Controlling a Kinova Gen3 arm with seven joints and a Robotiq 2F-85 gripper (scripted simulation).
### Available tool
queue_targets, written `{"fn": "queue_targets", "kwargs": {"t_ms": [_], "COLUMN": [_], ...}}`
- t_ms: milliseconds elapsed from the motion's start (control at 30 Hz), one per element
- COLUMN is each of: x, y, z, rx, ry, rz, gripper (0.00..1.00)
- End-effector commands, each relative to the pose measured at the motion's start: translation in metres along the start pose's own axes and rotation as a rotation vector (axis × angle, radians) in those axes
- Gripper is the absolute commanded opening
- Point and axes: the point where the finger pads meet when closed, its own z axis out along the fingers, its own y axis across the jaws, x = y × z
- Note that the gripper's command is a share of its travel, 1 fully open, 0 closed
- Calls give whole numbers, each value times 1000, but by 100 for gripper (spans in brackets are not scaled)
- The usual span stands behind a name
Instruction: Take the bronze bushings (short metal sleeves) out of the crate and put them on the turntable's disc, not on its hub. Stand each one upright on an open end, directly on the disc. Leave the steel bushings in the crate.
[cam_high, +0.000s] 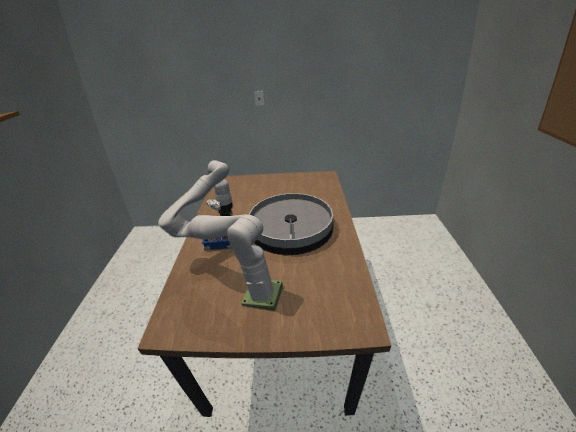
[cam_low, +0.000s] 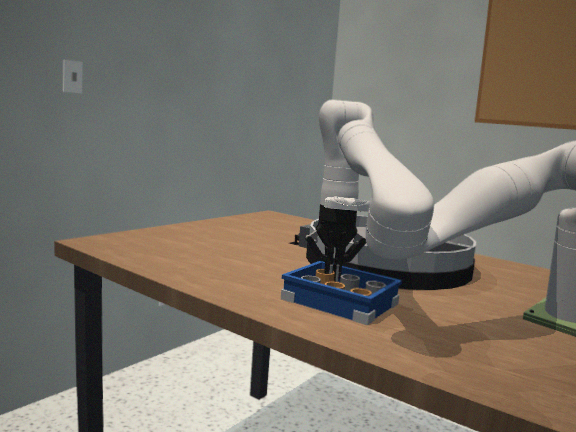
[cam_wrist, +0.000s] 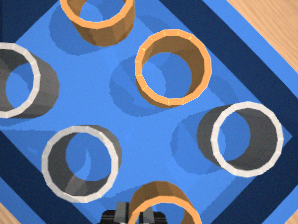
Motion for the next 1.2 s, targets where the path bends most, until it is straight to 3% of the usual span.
{"fn": "queue_targets", "kwargs": {"t_ms": [0, 367, 800, 867, 1167], "x": [-1, -1, -1, -1, -1], "y": [1, 3, 2, 2, 2], "z": [0, -15, -73, -73, -105], "rx": [-5, -5, -5, -5, -5], "ry": [-5, -6, -6, -6, -7], "rz": [11, 9, 9, 9, 9], "gripper": [0, 0, 0, 0, 0]}}
